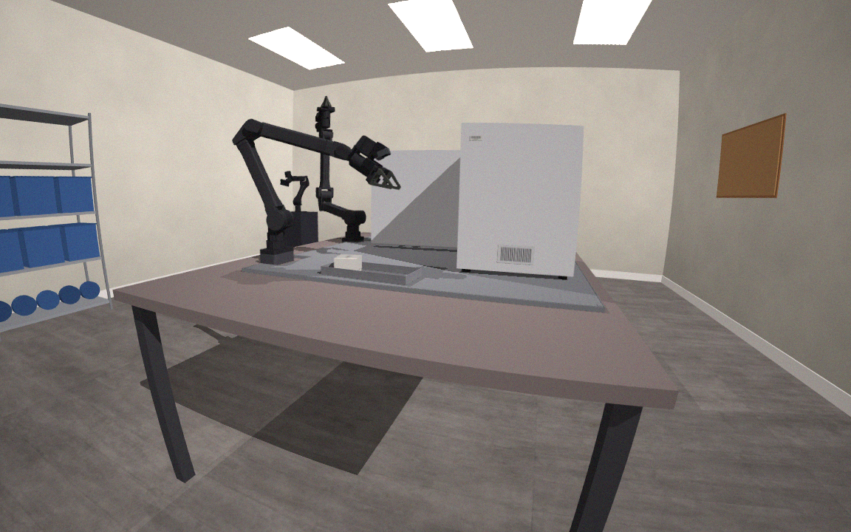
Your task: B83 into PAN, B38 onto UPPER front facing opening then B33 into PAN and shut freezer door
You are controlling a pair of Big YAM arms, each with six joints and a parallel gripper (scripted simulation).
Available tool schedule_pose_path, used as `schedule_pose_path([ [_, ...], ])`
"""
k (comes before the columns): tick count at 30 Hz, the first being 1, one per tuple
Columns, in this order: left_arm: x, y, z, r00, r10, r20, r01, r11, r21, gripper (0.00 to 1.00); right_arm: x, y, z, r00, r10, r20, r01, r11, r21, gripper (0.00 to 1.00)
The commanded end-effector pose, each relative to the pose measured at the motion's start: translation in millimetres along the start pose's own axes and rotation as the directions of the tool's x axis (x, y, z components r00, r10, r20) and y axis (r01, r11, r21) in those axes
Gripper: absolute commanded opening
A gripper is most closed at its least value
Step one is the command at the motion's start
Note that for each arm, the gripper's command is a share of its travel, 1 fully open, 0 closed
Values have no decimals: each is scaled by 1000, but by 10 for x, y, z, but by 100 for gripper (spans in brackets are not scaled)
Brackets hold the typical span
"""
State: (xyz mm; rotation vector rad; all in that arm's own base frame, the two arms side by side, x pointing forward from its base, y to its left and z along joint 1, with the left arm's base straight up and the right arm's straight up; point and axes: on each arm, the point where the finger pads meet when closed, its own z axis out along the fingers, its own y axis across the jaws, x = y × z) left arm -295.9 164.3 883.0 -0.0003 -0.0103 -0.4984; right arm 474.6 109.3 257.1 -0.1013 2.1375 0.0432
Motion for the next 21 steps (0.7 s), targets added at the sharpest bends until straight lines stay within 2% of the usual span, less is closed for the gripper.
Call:
schedule_pose_path([
  [1, 135, 7, 7, 999, -13, -37, 12, 1000, -2, 0, -542, 133, 13, 996, 27, 88, -26, 1000, -14, 100],
  [5, 135, 7, 7, 999, -13, -37, 12, 1000, -2, 0, -636, 222, 85, 990, 28, 138, -26, 999, -19, 100],
  [15, 135, 7, 7, 999, -13, -37, 12, 1000, -2, 0, -821, 401, 238, 990, 30, 137, -28, 999, -20, 100],
  [16, 135, 7, 7, 999, -13, -37, 12, 1000, -2, 0, -512, 401, 341, 993, -4, 117, 5, 1000, -11, 100],
  [17, 135, 7, 7, 999, -13, -37, 12, 1000, -2, 0, -574, 433, 359, 990, -4, 139, 6, 1000, -13, 100],
  [18, 135, 7, 7, 999, -13, -37, 12, 1000, -2, 0, -914, 490, 310, 982, 11, 188, -8, 1000, -20, 100],
  [21, 135, 7, 7, 999, -13, -37, 12, 1000, -2, 0, -1007, 579, 386, 982, 32, 187, -28, 999, -24, 100],
])
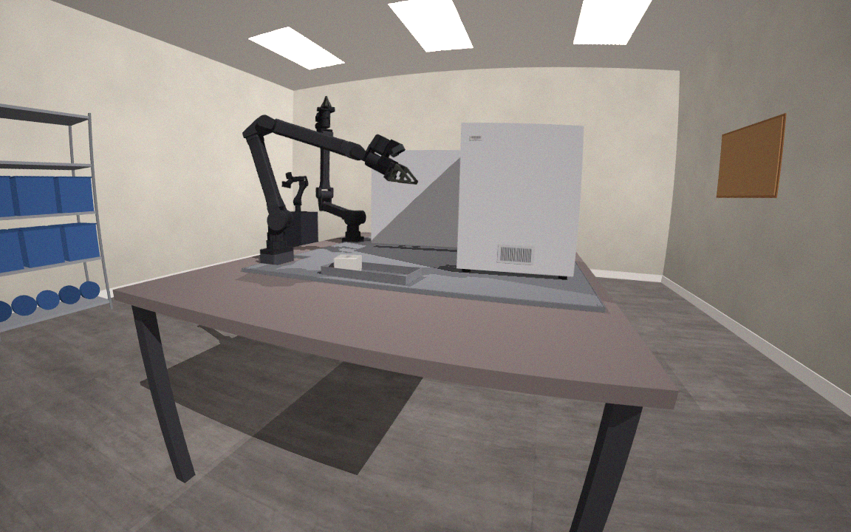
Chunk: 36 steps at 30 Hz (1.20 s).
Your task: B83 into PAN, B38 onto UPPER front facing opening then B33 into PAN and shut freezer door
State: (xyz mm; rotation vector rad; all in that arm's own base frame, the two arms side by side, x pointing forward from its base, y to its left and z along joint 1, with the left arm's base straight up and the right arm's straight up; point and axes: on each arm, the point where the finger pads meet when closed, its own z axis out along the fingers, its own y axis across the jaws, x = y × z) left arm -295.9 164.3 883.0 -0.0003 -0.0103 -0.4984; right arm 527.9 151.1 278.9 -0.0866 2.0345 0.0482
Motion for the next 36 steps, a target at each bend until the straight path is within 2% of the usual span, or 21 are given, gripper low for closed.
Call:
schedule_pose_path([
  [1, 135, 7, 7, 999, -13, -37, 12, 1000, -2, 0, -535, 247, 108, 996, 25, 84, -23, 999, -25, 100],
  [5, 135, 7, 7, 999, -13, -37, 12, 1000, -2, 0, -539, 300, 167, 998, 19, 63, -18, 1000, -22, 100],
  [7, 135, 7, 7, 999, -13, -37, 12, 1000, -2, 0, -646, 365, 216, 991, 5, 134, -1, 1000, -27, 100],
  [17, 135, 7, 7, 999, -13, -37, 12, 1000, -2, 0, -773, 565, 420, 994, 19, 106, -16, 1000, -25, 100],
  [18, 135, 7, 7, 999, -13, -37, 12, 1000, -2, 0, -869, 602, 438, 986, 7, 166, -2, 1000, -29, 100],
  [19, 135, 7, 7, 999, -13, -37, 12, 1000, -2, 0, -896, 631, 465, 983, 7, 184, -2, 1000, -30, 100],
  [26, 135, 7, 7, 999, -13, -37, 12, 1000, -2, 0, -1025, 830, 670, 988, 12, 156, -7, 1000, -28, 100],
  [36, 135, 7, 7, 999, -13, -37, 12, 1000, -2, 0, -1138, 741, 589, 984, 22, 176, -19, 1000, -22, 100],
])
